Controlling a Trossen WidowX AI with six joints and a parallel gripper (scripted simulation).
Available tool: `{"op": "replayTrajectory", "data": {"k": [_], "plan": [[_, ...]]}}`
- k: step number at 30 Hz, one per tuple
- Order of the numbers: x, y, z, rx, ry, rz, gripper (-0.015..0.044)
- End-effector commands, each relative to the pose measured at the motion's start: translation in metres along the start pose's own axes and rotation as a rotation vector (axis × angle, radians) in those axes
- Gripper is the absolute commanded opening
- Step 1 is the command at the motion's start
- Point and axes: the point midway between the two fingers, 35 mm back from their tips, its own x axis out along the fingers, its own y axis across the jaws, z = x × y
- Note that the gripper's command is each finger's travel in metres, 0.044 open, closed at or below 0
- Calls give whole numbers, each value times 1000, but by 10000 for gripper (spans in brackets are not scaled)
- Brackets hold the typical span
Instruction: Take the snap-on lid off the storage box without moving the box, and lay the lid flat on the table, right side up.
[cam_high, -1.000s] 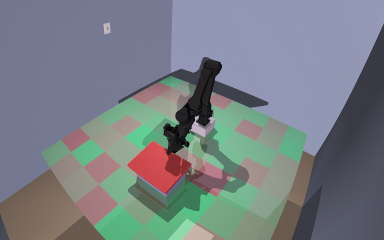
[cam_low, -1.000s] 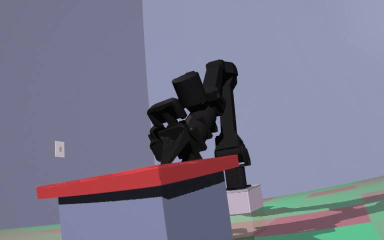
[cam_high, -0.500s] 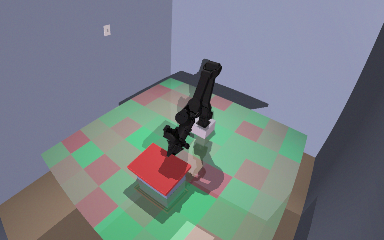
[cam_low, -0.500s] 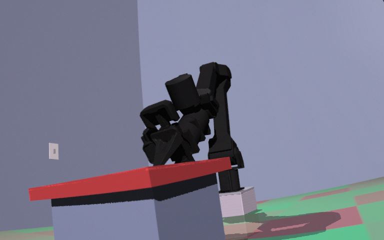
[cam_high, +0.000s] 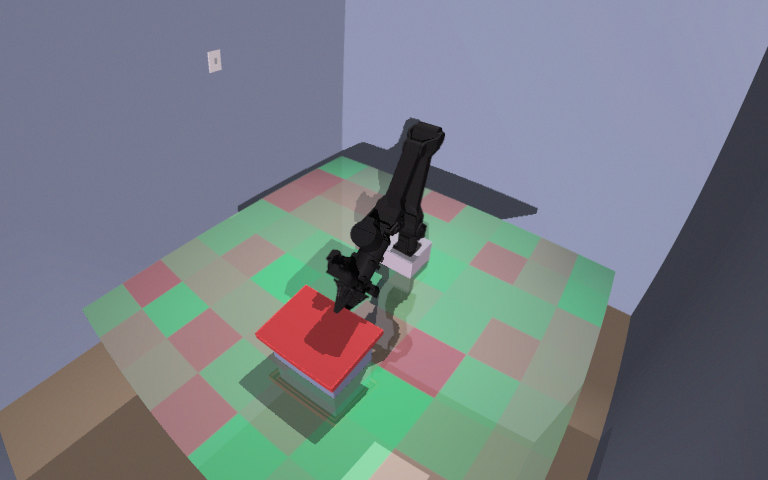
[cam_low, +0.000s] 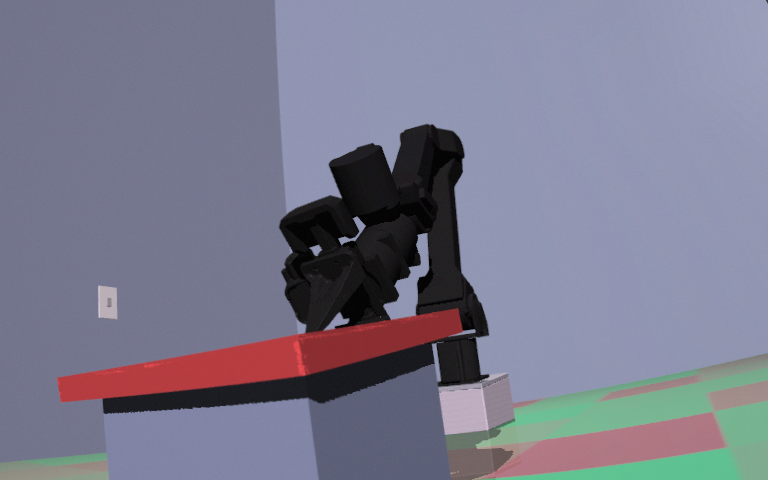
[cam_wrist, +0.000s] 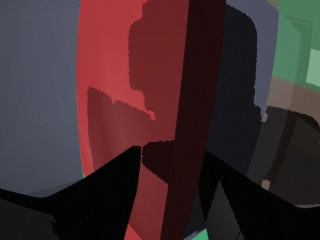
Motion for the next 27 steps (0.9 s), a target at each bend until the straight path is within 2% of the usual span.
{"op": "replayTrajectory", "data": {"k": [1,27], "plan": [[-4,6,0,-2,2,5,0],[-19,38,0,-2,2,6,0]]}}
